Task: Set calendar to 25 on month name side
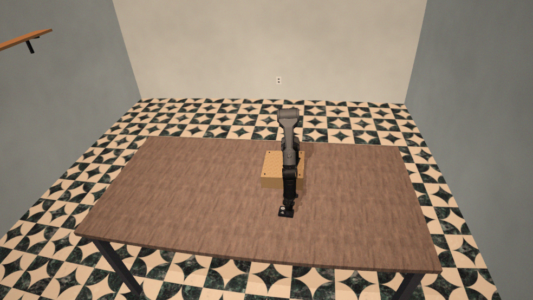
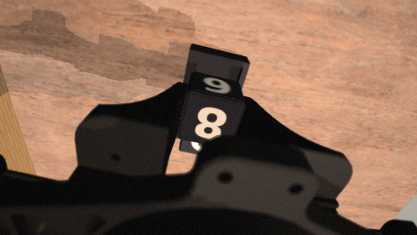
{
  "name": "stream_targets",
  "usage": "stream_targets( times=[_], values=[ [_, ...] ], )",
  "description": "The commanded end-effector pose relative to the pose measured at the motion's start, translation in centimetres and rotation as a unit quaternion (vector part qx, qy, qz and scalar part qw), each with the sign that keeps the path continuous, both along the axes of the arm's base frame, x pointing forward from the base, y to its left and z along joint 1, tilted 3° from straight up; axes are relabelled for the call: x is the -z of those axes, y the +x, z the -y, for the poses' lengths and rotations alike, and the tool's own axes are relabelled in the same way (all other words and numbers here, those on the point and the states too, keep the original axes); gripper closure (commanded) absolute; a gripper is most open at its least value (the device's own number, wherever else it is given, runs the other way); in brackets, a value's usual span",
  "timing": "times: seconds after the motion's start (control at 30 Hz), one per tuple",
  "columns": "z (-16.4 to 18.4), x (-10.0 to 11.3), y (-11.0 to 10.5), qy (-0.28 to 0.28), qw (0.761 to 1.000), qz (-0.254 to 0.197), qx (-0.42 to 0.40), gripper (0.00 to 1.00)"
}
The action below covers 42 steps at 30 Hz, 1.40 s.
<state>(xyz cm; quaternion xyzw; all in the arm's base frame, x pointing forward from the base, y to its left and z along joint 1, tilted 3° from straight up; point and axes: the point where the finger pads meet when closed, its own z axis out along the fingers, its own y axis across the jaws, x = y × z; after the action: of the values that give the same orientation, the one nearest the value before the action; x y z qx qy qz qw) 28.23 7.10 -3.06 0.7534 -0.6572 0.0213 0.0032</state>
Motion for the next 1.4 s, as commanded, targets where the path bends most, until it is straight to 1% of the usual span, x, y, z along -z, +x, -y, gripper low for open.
stream_targets(
  times=[0.0, 0.1, 0.23, 1.37],
  values=[
    [0.0, 0.7, 0.1, 0.000, 1.000, 0.001, 0.000, 0.66],
    [0.1, 1.4, 0.1, 0.000, 1.000, 0.001, 0.000, 0.66],
    [0.1, 1.8, 0.2, 0.000, 1.000, 0.001, 0.000, 0.66],
    [0.1, 1.8, 0.2, 0.001, 1.000, 0.002, 0.000, 0.66]
  ],
)
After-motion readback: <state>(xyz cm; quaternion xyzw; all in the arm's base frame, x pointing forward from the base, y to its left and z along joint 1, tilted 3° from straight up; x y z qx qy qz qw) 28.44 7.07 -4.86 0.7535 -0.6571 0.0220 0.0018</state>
